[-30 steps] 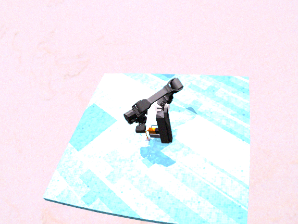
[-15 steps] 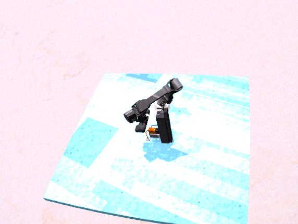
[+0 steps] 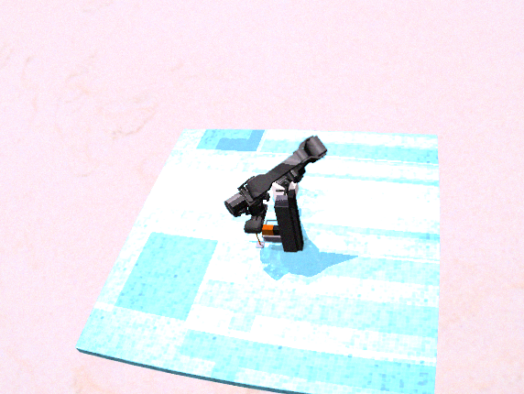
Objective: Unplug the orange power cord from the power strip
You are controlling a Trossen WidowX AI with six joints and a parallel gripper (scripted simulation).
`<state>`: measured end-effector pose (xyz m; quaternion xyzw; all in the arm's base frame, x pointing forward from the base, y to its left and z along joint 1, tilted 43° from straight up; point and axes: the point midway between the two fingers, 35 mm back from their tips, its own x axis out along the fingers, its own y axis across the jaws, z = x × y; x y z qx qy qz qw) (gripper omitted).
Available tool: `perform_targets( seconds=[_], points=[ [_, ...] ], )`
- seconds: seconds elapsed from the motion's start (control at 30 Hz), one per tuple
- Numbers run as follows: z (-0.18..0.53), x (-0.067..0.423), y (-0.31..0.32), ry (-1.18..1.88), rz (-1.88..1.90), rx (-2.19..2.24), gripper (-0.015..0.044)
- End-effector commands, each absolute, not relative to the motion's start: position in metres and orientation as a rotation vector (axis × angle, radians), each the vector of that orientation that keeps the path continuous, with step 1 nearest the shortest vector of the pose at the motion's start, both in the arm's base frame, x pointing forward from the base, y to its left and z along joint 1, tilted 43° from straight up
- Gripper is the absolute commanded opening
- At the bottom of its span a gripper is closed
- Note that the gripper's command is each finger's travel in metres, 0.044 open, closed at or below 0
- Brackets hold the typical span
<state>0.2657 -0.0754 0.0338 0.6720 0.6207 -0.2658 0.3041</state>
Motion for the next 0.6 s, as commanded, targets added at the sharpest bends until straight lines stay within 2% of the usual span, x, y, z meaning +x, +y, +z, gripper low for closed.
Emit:
perform_targets(
  seconds=[0.0,0.57],
  points=[
    [0.039,0.266,-0.070,1.642,-0.701,1.787,0.0160],
    [0.034,0.267,-0.058,1.642,-0.700,1.788,0.0160]
  ],
)
